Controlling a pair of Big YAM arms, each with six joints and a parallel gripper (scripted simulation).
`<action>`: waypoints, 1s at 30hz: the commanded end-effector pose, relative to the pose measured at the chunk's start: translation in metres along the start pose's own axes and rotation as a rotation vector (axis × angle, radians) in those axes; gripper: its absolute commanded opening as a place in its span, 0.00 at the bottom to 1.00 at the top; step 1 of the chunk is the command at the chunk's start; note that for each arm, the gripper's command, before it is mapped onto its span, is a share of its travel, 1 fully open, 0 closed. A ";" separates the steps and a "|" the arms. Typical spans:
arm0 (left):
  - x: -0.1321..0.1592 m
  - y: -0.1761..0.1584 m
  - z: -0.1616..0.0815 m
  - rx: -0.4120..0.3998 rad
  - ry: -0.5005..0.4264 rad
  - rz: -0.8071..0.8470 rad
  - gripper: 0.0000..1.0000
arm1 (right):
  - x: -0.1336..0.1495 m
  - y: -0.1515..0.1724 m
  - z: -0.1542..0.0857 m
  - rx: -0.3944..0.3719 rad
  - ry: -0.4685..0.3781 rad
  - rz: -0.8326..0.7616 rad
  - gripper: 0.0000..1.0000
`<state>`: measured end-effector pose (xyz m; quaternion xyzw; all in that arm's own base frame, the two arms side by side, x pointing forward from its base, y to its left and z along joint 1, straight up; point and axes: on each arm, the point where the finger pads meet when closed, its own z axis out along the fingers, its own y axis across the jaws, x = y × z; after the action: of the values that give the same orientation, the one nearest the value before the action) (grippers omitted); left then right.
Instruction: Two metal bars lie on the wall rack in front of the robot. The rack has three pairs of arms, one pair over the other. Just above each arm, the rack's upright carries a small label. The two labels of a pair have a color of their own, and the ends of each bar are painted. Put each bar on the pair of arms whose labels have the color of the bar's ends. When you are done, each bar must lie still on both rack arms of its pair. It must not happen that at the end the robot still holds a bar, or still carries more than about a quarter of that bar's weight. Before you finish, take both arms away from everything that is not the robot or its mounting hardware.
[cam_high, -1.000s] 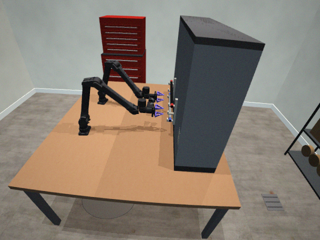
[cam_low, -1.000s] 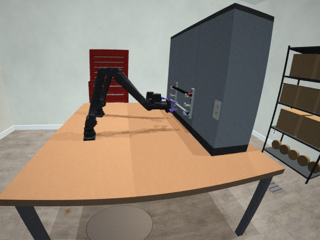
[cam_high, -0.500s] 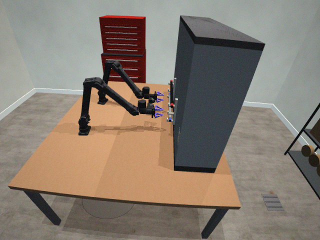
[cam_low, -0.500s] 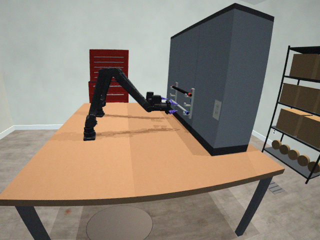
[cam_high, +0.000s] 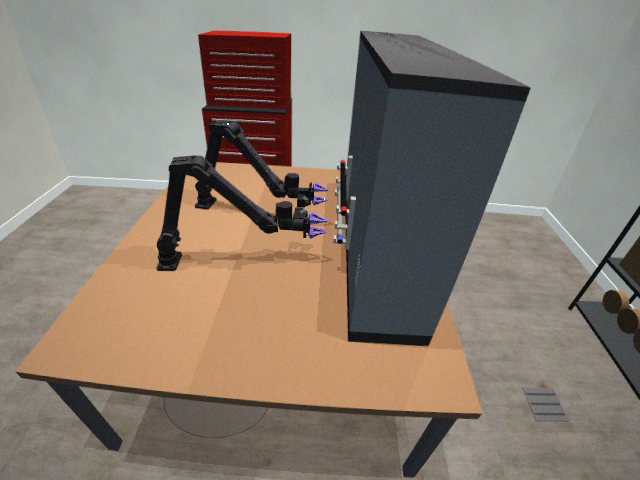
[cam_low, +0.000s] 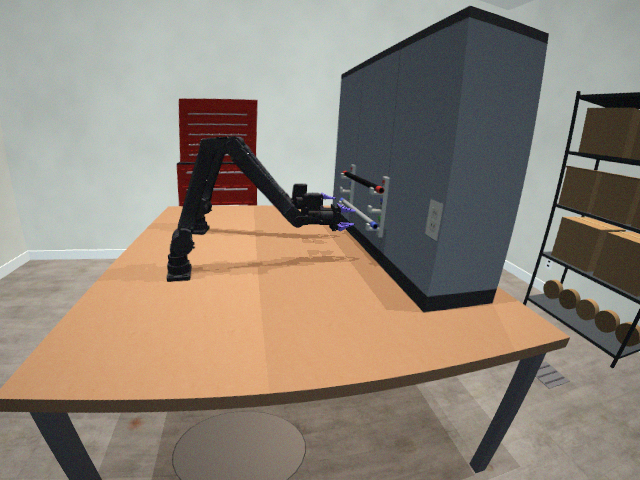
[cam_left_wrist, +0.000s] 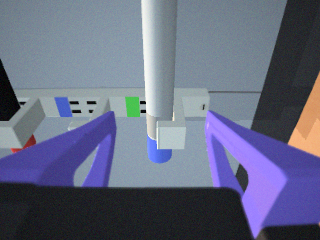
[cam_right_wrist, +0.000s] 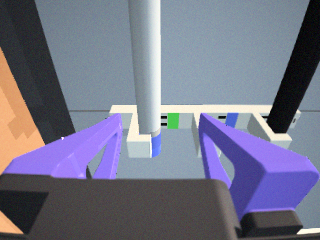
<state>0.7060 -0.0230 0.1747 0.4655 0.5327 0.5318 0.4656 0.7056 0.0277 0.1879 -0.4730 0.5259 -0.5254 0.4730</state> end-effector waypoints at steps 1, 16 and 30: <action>0.009 0.011 0.004 -0.034 0.011 -0.018 0.59 | -0.009 0.012 -0.004 -0.002 -0.011 0.011 0.58; 0.009 0.011 0.004 -0.034 0.011 -0.018 0.59 | -0.011 0.022 -0.004 -0.002 -0.010 0.010 0.58; 0.008 0.012 0.018 -0.035 0.011 -0.017 0.59 | -0.011 0.024 0.009 -0.003 -0.010 0.010 0.58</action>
<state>0.7069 -0.0207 0.1622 0.4707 0.5365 0.5278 0.4604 0.7062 0.0306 0.1612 -0.4796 0.5310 -0.5204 0.4660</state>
